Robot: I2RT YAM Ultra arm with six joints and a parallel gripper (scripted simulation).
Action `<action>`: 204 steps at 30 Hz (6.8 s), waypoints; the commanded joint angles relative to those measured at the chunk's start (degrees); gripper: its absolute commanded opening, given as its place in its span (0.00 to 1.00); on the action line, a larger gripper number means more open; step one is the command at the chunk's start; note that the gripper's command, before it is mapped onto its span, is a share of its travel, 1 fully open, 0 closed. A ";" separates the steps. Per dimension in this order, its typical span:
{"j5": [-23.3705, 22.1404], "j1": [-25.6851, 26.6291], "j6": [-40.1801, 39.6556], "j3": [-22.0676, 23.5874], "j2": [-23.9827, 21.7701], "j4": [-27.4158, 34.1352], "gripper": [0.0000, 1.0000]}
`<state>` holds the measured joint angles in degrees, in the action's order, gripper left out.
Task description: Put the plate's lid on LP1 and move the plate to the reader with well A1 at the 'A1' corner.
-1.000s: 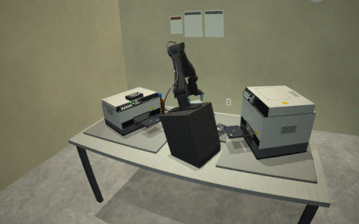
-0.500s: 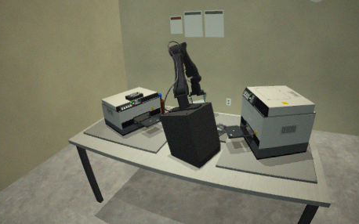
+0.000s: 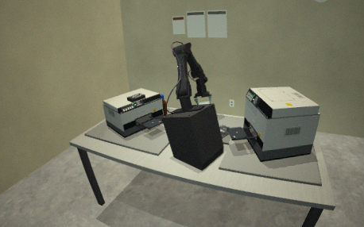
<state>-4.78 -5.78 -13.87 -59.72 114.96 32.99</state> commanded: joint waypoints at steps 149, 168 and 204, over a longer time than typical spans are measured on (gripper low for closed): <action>-1.59 40.77 49.17 -3.37 8.35 1.82 0.86; -1.98 45.93 55.26 -3.50 9.36 2.03 0.86; -2.34 56.29 66.10 -3.83 11.02 2.63 0.86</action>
<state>-7.66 49.12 50.74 -61.47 126.04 35.35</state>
